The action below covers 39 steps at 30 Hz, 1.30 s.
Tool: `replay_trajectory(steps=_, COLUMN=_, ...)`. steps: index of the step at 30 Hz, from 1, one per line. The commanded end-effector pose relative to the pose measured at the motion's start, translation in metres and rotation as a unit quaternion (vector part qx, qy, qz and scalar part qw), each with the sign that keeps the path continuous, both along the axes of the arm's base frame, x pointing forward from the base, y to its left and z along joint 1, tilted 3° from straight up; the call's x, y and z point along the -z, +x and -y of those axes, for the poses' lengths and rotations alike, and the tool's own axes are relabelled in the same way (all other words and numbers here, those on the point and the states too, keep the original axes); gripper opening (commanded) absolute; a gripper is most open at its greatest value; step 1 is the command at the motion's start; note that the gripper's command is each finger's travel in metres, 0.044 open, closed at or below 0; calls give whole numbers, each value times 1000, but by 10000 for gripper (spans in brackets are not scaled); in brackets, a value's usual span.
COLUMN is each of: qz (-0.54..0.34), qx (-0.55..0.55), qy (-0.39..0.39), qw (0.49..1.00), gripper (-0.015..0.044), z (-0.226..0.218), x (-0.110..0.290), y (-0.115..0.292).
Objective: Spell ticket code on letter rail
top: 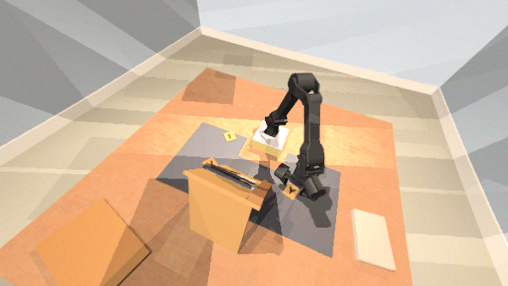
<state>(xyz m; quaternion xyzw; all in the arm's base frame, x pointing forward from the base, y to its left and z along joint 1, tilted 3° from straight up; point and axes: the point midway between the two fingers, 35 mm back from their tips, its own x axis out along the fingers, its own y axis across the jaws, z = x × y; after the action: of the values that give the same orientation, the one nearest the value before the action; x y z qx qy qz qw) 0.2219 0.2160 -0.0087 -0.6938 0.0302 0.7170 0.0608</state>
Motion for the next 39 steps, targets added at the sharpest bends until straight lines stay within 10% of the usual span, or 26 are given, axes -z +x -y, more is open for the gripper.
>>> replay_trajectory(steps=1, qz=2, qx=2, qy=-3, qw=1000, gripper=340, z=1, x=1, y=1)
replay_trajectory(steps=39, qz=2, qx=2, qy=-3, qw=1000, gripper=340, z=0, x=20, y=0)
